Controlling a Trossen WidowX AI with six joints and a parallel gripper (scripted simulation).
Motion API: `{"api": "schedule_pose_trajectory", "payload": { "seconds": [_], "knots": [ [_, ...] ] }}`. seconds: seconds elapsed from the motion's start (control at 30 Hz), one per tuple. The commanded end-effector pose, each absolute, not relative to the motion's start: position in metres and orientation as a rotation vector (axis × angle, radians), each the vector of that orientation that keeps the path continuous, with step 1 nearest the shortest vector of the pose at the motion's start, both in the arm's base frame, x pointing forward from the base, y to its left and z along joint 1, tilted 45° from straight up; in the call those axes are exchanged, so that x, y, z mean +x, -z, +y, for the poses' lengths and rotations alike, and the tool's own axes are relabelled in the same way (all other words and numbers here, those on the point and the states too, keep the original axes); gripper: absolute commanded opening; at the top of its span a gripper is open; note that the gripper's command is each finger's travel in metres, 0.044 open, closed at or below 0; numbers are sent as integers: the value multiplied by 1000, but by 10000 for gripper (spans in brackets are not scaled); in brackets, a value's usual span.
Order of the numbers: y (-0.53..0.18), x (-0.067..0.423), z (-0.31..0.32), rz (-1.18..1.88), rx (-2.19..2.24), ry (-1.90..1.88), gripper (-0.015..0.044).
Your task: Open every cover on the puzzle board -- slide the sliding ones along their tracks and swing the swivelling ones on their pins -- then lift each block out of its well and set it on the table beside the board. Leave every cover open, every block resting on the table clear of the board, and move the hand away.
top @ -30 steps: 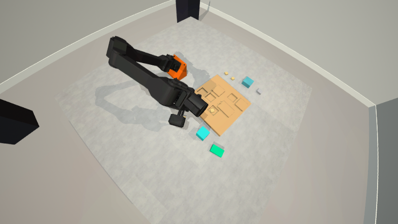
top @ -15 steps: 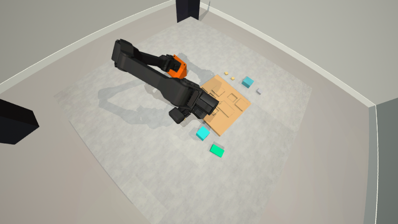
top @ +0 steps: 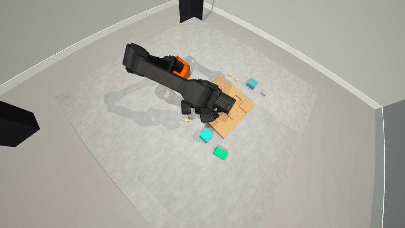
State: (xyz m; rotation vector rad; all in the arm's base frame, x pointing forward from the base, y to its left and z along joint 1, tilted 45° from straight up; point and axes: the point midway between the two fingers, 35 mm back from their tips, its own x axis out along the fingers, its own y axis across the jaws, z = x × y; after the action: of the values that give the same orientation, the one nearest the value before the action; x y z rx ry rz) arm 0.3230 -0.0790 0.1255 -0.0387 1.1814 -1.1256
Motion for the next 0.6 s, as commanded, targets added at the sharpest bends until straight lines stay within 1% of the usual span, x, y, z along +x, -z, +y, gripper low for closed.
{"api": "schedule_pose_trajectory", "payload": {
  "seconds": [0.0,0.47,0.57],
  "knots": [
    [-93,352,-40,711,531,1477,0],
    [-69,363,-18,218,1007,1698,0],
    [-68,363,-17,181,1039,1709,0]
  ]
}}
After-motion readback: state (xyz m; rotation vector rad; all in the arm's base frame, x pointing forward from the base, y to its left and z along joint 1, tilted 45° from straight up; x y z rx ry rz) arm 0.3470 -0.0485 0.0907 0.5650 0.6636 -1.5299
